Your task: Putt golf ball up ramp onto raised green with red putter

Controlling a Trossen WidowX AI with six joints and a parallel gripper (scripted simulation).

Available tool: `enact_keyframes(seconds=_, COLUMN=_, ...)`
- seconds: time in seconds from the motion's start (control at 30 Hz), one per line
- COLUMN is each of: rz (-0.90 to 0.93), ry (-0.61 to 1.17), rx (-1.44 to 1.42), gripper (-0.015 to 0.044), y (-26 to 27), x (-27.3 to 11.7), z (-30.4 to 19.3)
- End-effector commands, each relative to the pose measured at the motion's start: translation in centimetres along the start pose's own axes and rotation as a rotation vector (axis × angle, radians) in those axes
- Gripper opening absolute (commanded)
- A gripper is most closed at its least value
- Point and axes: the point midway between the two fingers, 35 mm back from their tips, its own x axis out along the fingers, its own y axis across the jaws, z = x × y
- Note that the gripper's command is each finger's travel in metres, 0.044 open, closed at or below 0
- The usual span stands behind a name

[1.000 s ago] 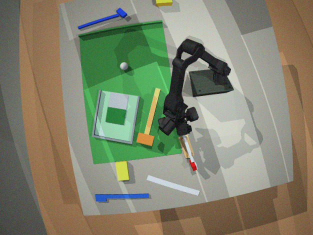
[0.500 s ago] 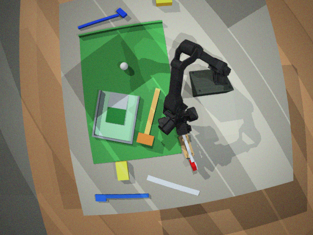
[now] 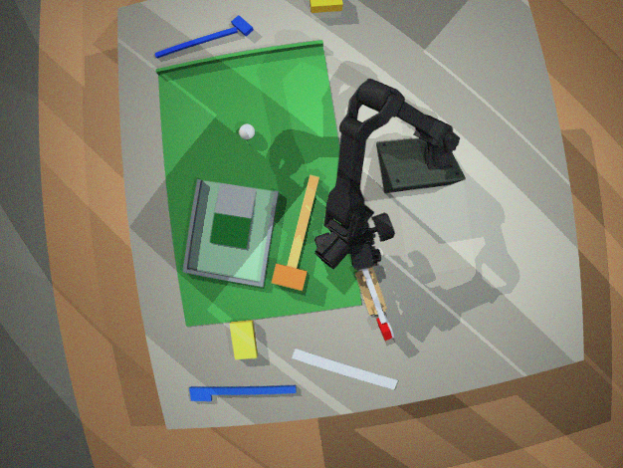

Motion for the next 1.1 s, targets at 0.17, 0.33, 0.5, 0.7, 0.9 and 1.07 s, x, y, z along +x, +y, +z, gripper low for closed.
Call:
enact_keyframes(seconds=0.17, rz=-0.001, ry=-0.001, rx=0.001, gripper=0.0000, y=-0.1, x=-0.6, z=0.2)
enact_keyframes(seconds=0.33, rz=-0.001, ry=-0.004, rx=0.000, gripper=0.0000, y=-0.4, x=-3.5, z=1.2)
enact_keyframes(seconds=0.5, rz=0.000, ry=-0.005, rx=-0.001, gripper=0.0000, y=-0.3, x=-7.1, z=2.2)
enact_keyframes(seconds=0.7, rz=0.002, ry=-0.004, rx=-0.001, gripper=0.0000, y=0.0, x=-9.7, z=2.7)
enact_keyframes(seconds=0.9, rz=-0.012, ry=0.019, rx=0.147, gripper=0.0000, y=-0.5, x=-10.1, z=0.3)
enact_keyframes(seconds=1.07, rz=-0.030, ry=0.037, rx=0.374, gripper=0.0000, y=-1.1, x=-11.6, z=-2.9)
